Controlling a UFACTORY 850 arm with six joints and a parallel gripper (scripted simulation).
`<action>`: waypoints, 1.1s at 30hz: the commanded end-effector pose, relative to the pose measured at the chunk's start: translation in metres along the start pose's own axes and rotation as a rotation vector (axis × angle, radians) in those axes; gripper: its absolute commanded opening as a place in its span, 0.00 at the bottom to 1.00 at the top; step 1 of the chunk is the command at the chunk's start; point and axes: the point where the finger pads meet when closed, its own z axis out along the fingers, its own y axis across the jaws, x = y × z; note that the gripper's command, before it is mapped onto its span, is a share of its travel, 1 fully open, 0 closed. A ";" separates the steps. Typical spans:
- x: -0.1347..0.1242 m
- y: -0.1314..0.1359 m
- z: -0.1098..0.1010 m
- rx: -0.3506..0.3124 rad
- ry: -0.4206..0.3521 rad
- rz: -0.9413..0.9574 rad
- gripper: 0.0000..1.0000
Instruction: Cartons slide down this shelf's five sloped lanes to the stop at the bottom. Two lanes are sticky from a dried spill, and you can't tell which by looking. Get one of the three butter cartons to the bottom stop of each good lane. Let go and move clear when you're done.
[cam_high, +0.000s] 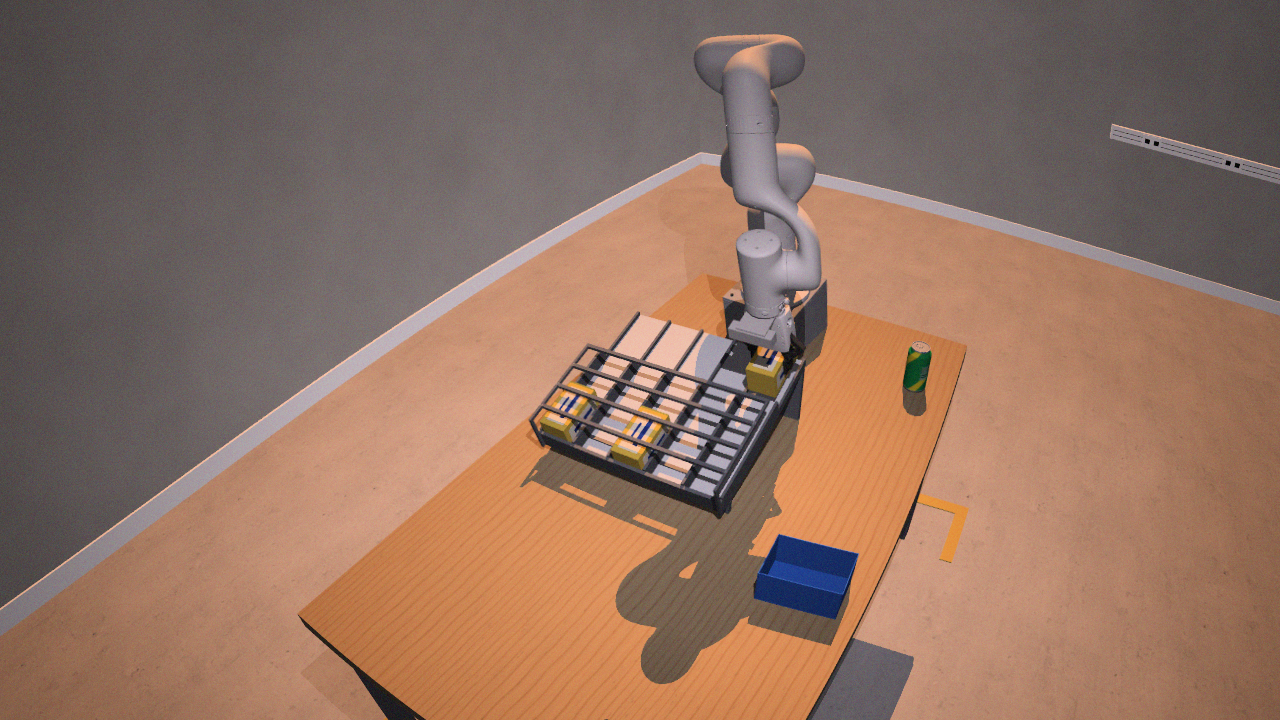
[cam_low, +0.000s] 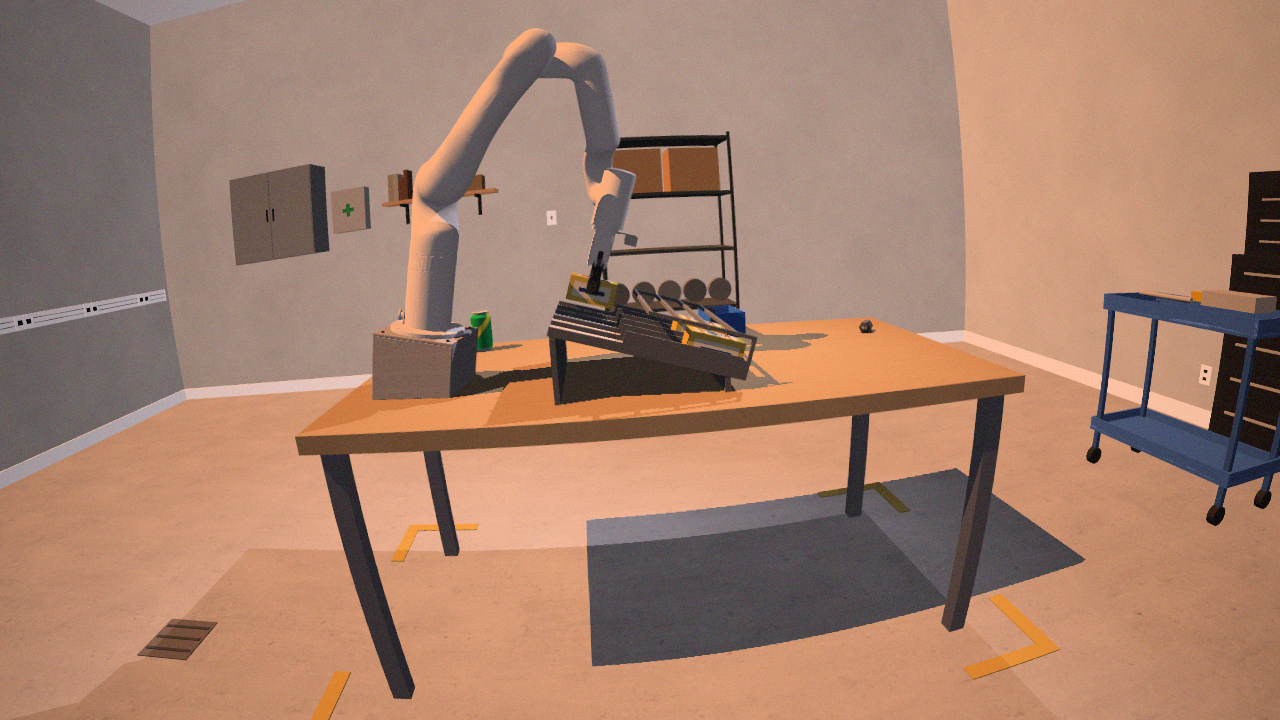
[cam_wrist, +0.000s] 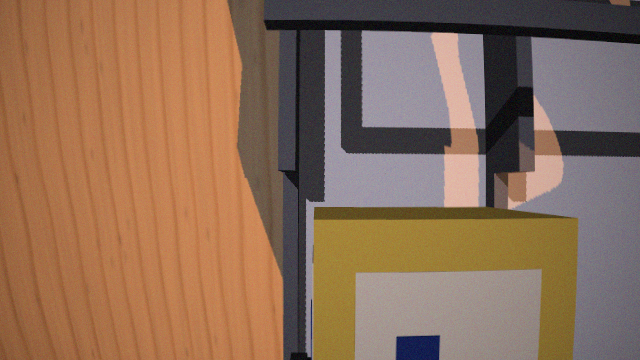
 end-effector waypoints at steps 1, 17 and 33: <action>0.001 0.000 0.000 0.001 0.002 0.000 0.00; 0.000 0.000 0.002 0.001 0.002 0.000 0.00; 0.000 -0.001 0.004 0.001 0.002 0.000 0.00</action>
